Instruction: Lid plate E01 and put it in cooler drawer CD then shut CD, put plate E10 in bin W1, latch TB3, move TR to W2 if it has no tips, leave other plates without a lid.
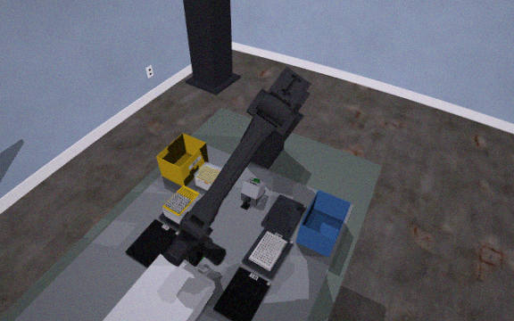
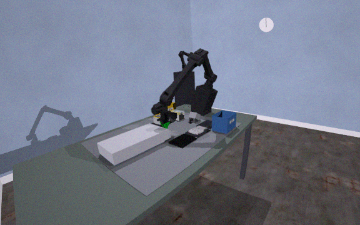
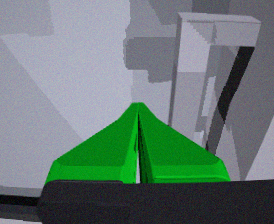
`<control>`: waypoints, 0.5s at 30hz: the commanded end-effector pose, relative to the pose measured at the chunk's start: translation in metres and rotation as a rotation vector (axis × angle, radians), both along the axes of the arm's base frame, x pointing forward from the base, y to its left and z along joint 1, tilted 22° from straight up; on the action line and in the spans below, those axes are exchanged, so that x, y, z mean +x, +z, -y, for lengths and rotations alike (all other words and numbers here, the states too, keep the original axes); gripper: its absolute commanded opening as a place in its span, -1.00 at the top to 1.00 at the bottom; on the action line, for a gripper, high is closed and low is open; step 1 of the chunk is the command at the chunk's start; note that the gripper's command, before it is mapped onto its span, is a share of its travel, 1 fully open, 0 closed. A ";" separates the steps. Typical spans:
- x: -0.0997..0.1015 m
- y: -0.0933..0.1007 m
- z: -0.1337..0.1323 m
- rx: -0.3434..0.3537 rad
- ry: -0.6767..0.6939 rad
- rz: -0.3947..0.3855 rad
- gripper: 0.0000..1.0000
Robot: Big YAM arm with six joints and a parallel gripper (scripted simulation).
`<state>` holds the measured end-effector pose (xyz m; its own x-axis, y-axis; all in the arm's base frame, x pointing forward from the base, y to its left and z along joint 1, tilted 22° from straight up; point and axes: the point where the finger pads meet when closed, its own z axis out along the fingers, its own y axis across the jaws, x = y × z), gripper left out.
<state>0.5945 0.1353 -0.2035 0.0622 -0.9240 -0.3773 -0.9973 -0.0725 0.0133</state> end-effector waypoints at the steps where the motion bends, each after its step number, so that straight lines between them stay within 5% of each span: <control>1: 0.019 0.030 0.006 0.009 -0.014 0.063 1.00; 15: 0.001 0.029 0.002 0.009 -0.010 0.060 1.00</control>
<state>0.5779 0.1333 -0.2026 0.0628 -0.9239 -0.3774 -0.9973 -0.0724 0.0115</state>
